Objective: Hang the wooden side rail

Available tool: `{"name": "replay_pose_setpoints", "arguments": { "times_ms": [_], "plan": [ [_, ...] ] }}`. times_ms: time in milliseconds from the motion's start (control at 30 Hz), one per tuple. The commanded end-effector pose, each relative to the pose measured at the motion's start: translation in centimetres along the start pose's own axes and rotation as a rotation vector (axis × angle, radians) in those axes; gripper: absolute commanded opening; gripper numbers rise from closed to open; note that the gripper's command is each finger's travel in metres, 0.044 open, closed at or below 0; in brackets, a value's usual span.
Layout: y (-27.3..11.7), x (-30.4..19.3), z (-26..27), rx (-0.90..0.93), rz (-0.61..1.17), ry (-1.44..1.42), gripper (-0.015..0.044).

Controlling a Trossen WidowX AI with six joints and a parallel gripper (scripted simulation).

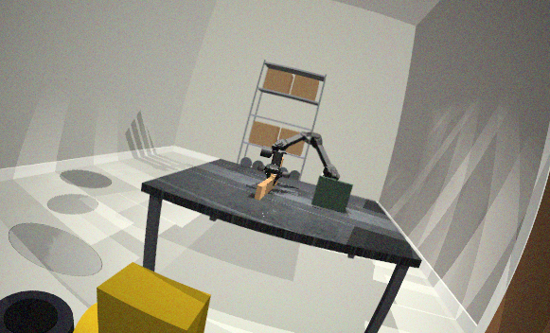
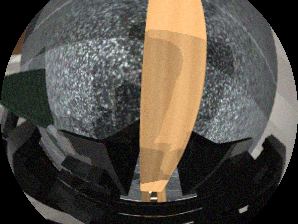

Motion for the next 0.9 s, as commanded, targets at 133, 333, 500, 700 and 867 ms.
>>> {"name": "replay_pose_setpoints", "arguments": {
  "times_ms": [133, 333, 500, 700, 867],
  "plan": [
    [-0.3, -0.04, -0.09, -0.006, 0.002, 0.014, 0.0],
    [-0.4, -0.04, -0.09, -0.006, 0.002, 0.014, 0.0],
    [-0.48, -0.04, -0.09, -0.006, 0.002, 0.014, 0.0],
    [-0.58, -0.04, -0.09, -0.006, 0.002, 0.014, 0.0],
    [-0.66, -0.04, -0.09, -0.006, 0.002, 0.014, 0.0]
  ]
}}
Point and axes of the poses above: the point midway between the two fingers, 35 mm back from their tips, its own y axis out along the fingers, its own z axis across the jaws, x = y × z, the point moved 9 cm from there along -y, back along the fingers, and after that the axes turned 7 degrees about -y, right-handed, at the moved point
